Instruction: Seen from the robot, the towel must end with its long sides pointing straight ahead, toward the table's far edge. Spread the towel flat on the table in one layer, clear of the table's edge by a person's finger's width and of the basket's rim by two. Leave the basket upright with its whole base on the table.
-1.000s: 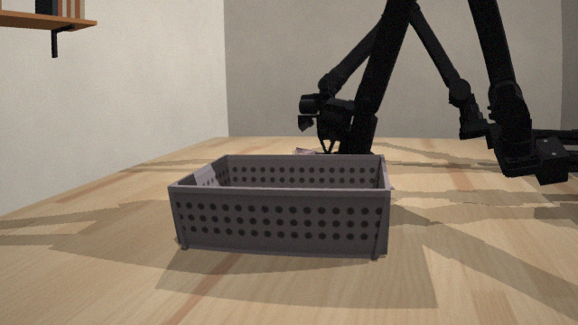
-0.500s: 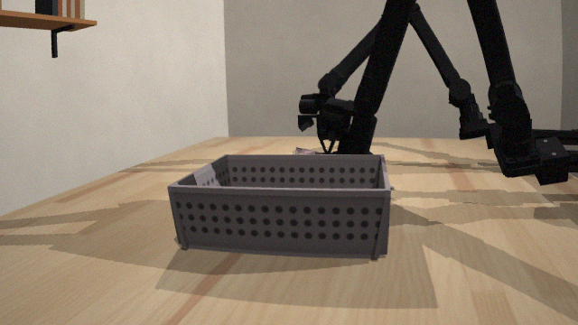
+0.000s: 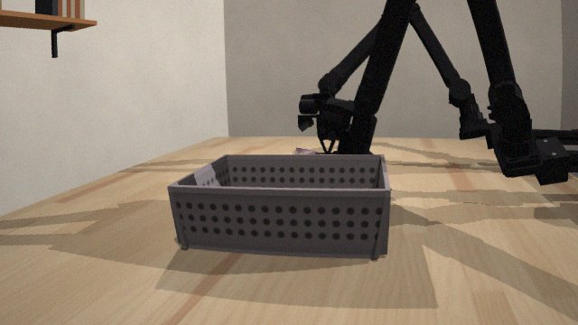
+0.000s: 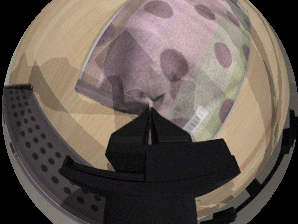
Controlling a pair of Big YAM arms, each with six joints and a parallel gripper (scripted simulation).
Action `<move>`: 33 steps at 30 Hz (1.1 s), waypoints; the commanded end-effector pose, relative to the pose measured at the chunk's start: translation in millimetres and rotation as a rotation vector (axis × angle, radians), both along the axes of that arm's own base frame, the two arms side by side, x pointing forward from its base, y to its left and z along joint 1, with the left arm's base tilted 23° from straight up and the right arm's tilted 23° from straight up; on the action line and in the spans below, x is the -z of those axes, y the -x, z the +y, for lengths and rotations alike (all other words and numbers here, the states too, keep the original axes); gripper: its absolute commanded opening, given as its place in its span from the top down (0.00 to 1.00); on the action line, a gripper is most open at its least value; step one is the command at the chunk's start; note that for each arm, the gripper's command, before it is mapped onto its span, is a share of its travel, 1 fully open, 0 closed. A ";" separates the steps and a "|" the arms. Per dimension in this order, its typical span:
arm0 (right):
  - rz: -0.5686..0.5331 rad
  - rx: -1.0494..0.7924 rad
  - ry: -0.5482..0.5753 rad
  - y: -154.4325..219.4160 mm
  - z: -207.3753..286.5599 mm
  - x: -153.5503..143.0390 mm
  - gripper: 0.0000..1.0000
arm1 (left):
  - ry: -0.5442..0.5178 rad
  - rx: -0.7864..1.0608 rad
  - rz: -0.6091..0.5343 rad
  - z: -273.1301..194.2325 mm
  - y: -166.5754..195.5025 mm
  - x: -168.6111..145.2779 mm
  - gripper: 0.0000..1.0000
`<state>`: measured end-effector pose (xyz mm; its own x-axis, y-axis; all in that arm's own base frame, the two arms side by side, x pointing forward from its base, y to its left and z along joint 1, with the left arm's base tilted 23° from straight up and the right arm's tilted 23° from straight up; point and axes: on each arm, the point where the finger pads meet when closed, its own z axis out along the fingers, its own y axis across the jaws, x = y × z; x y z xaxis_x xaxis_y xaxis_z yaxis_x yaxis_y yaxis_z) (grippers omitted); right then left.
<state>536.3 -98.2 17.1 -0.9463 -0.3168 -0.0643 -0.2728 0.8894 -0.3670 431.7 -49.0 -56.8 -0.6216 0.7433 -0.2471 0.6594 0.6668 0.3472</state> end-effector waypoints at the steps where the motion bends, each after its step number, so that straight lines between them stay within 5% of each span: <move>1: -0.012 0.011 0.017 -4.0 -8.5 0.8 0.99 | -0.020 -0.010 -0.007 4.4 -6.0 2.3 0.99; 13: -0.050 0.006 0.016 -4.1 20.2 -68.1 0.99 | -0.012 -0.007 -0.033 -23.1 -3.9 -60.5 0.99; 18: -0.007 0.009 0.017 -2.5 12.8 -47.4 0.99 | -0.019 -0.023 -0.005 -15.1 3.7 -49.0 0.99; 33: 0.037 -0.169 0.044 -36.4 50.1 -48.5 0.99 | 0.021 -0.157 -0.084 -21.4 41.6 -48.4 0.99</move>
